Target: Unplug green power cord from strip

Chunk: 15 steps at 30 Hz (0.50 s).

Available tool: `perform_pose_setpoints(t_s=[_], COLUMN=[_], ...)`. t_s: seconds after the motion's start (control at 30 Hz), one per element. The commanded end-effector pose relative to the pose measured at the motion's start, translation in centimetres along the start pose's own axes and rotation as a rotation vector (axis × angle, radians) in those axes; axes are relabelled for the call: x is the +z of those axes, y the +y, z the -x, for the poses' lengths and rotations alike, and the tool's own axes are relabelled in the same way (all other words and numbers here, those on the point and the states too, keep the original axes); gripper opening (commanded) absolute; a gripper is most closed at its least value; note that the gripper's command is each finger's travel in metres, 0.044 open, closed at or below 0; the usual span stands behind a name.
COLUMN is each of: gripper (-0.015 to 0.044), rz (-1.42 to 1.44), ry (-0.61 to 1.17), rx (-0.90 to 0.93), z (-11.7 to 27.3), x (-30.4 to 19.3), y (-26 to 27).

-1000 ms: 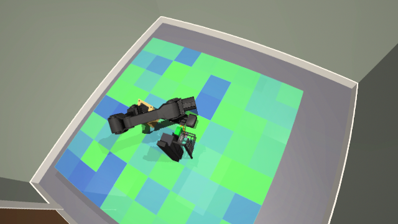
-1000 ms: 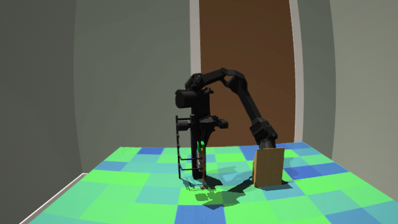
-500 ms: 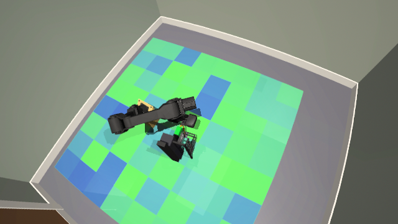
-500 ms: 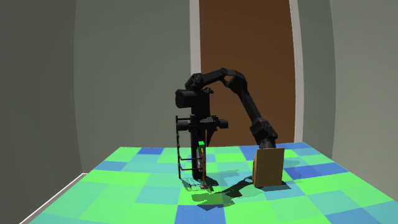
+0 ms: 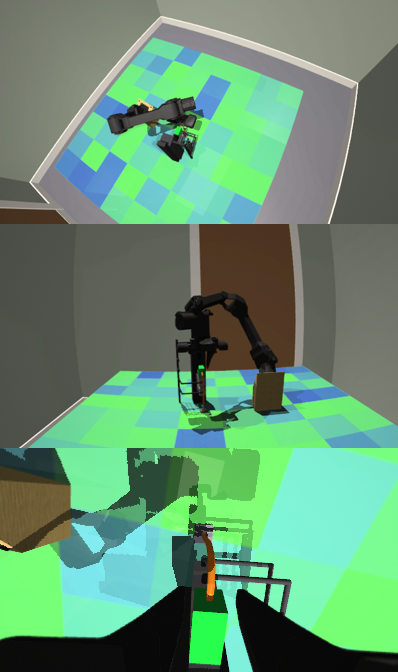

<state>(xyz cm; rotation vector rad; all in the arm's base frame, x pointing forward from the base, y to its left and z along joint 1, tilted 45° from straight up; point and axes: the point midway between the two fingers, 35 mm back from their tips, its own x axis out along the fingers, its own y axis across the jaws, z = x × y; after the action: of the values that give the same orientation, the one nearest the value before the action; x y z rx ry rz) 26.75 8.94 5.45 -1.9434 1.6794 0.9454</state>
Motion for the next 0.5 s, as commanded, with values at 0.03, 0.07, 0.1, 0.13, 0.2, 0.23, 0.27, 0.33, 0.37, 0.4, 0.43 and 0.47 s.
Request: perform_pose_setpoints(t_s=[0.03, 0.07, 0.1, 0.13, 0.2, 0.23, 0.27, 0.33, 0.37, 0.4, 0.43, 0.47], gripper=[0.016, 0.016, 0.016, 0.016, 0.016, 0.016, 0.016, 0.016, 0.016, 0.016, 0.016, 0.016], rz=[0.003, 0.003, 0.003, 0.003, 0.003, 0.003, 0.003, 0.003, 0.003, 0.003, 0.003, 0.003], ry=[0.004, 0.004, 0.004, 0.004, 0.004, 0.004, 0.005, 0.005, 0.005, 0.005, 0.005, 0.005], rx=[-0.001, 0.0, 0.0, 0.0, 0.0, 0.0, 0.0, 0.0, 0.0, 0.0, 0.0, 0.0], z=[0.0, 0.0, 0.0, 0.0, 0.0, 0.0, 0.0, 0.0, 0.0, 0.0, 0.0, 0.0], x=[-0.9, -1.1, -1.2, -1.4, -1.7, -1.9, -2.0, -2.4, -2.5, -2.7, -2.9, -3.0], y=[0.0, 0.0, 0.0, 0.0, 0.0, 0.0, 0.0, 0.1, 0.1, 0.1, 0.1, 0.1])
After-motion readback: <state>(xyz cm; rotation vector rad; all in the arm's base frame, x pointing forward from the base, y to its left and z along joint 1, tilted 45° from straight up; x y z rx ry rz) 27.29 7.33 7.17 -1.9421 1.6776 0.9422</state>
